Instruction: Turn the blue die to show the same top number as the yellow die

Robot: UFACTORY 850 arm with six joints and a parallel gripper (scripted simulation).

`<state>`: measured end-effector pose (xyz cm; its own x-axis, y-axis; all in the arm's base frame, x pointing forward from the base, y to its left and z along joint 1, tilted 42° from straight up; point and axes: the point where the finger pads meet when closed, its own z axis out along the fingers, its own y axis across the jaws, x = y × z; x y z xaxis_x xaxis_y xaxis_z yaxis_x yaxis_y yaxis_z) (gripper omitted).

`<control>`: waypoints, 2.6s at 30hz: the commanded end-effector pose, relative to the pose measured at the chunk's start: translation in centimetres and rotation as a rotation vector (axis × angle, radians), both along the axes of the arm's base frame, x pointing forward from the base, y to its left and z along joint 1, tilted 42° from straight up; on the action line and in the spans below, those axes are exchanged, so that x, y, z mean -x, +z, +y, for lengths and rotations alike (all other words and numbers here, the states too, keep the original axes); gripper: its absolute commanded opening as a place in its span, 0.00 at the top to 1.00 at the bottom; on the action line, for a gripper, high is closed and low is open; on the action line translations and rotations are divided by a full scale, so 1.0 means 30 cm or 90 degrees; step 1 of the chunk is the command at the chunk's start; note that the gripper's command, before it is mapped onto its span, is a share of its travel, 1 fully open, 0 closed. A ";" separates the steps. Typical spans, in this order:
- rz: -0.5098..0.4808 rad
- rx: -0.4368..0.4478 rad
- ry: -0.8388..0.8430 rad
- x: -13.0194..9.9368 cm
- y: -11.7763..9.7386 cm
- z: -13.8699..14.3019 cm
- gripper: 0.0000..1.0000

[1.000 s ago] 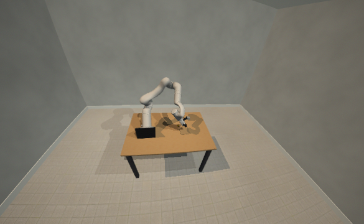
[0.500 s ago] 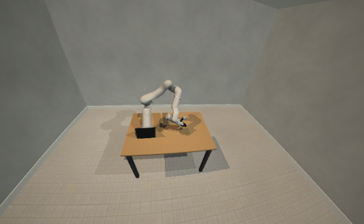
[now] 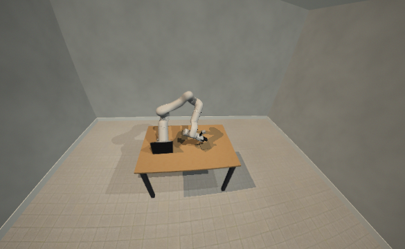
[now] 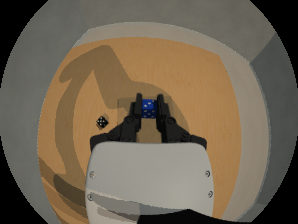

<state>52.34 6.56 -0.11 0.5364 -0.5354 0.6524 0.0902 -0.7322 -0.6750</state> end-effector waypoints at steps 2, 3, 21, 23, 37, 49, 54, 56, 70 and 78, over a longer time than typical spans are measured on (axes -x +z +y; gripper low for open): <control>-0.001 0.000 -0.001 0.001 -0.024 0.022 0.85; -0.001 0.000 -0.001 0.002 -0.032 0.029 0.85; -0.001 0.000 -0.001 0.016 -0.164 0.149 0.85; -0.001 0.000 -0.001 0.017 -0.172 0.156 0.85; -0.001 0.000 -0.001 0.017 -0.178 0.162 0.85; -0.001 0.000 -0.001 0.017 -0.178 0.162 0.85; -0.001 0.000 -0.001 0.017 -0.178 0.162 0.85; -0.001 0.000 -0.001 0.017 -0.178 0.162 0.85; -0.001 0.000 -0.001 0.017 -0.180 0.163 0.85; -0.001 0.000 -0.001 0.018 -0.187 0.170 0.85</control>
<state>51.76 11.61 -5.67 0.5357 -0.5359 0.6525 0.0899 -0.7322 -0.6751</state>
